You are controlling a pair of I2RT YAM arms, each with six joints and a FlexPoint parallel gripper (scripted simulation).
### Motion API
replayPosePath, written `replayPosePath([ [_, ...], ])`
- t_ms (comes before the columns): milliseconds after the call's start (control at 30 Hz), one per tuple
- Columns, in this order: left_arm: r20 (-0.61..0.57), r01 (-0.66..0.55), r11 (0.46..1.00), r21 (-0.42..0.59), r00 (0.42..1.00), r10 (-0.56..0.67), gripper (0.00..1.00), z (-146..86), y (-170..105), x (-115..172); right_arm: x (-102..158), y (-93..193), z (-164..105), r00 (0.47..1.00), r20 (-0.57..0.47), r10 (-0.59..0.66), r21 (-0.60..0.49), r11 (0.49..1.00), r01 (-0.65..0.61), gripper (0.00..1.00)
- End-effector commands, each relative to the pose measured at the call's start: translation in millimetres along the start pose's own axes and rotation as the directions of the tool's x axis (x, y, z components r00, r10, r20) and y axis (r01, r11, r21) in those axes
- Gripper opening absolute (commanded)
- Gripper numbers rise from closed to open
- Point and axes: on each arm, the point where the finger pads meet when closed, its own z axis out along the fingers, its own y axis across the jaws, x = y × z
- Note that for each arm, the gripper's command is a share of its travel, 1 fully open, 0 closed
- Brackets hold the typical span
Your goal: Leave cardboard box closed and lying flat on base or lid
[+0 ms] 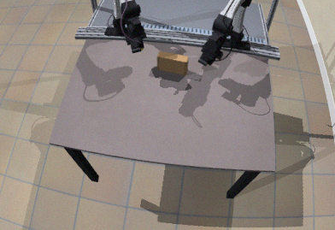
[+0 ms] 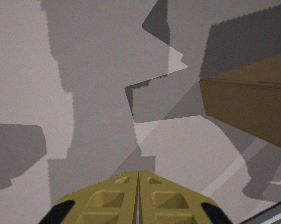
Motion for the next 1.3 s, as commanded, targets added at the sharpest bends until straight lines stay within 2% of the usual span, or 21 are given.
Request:
replayPosePath([
  [0,0.1,-0.095,0.994,0.056,0.991,0.089,0.0,-8.9,-3.3,-11.4,-8.9,3.7,-4.2,0.994,0.083,-0.073,-0.059,0.995,0.078,0.0],
  [700,0.242,-0.341,0.929,0.146,0.923,0.3,0.0,-8.6,-3.4,-11.1,-8.6,3.7,-3.6,0.93,0.248,-0.272,-0.147,0.938,0.314,0.0],
  [933,0.306,-0.439,0.882,0.171,0.875,0.376,0.0,-9.0,-3.5,-11.1,-8.5,3.7,-3.5,0.884,0.32,-0.342,-0.17,0.897,0.409,0.0],
  [1200,0.348,-0.531,0.82,0.216,0.826,0.443,0.0,3.1,-0.8,-9.8,-8.1,3.5,-2.0,0.82,0.397,-0.412,-0.189,0.838,0.512,0.0],
  [1267,0.348,-0.531,0.82,0.216,0.826,0.443,0.0,3.1,-0.8,-9.8,-8.1,3.5,-2.0,0.82,0.397,-0.412,-0.189,0.838,0.512,0.0],
])
